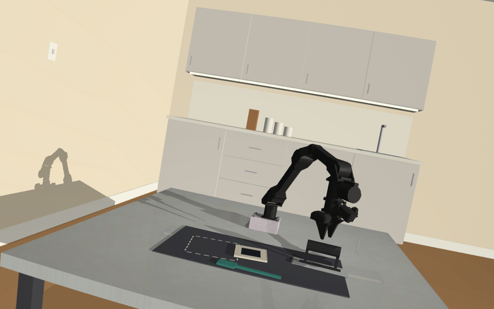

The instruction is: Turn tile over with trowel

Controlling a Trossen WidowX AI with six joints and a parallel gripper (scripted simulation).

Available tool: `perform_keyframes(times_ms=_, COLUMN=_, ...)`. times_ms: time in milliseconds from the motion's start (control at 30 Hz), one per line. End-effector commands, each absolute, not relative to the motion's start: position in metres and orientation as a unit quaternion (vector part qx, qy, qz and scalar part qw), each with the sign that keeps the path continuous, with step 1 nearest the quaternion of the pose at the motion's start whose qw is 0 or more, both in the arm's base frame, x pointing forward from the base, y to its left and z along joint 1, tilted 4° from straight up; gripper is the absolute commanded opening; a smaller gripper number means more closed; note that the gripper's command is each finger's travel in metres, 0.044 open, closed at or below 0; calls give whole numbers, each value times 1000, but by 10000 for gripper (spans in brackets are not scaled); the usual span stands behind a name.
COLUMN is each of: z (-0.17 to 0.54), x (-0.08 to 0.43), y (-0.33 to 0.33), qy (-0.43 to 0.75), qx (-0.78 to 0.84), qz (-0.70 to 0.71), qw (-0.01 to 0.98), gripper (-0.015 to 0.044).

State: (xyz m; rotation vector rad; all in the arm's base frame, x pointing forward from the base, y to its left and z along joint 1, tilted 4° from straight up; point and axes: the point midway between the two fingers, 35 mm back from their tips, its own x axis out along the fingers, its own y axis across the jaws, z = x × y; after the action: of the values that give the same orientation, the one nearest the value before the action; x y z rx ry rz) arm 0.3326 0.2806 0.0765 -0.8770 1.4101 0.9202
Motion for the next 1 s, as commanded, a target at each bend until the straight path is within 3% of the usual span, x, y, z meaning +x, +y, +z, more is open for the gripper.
perform_keyframes(times_ms=0, z=77, x=333, y=280, qy=634, qx=-327, qz=343, qw=611, gripper=270)
perform_keyframes(times_ms=967, z=77, x=333, y=280, qy=721, qx=8, qz=-5, qw=693, gripper=270)
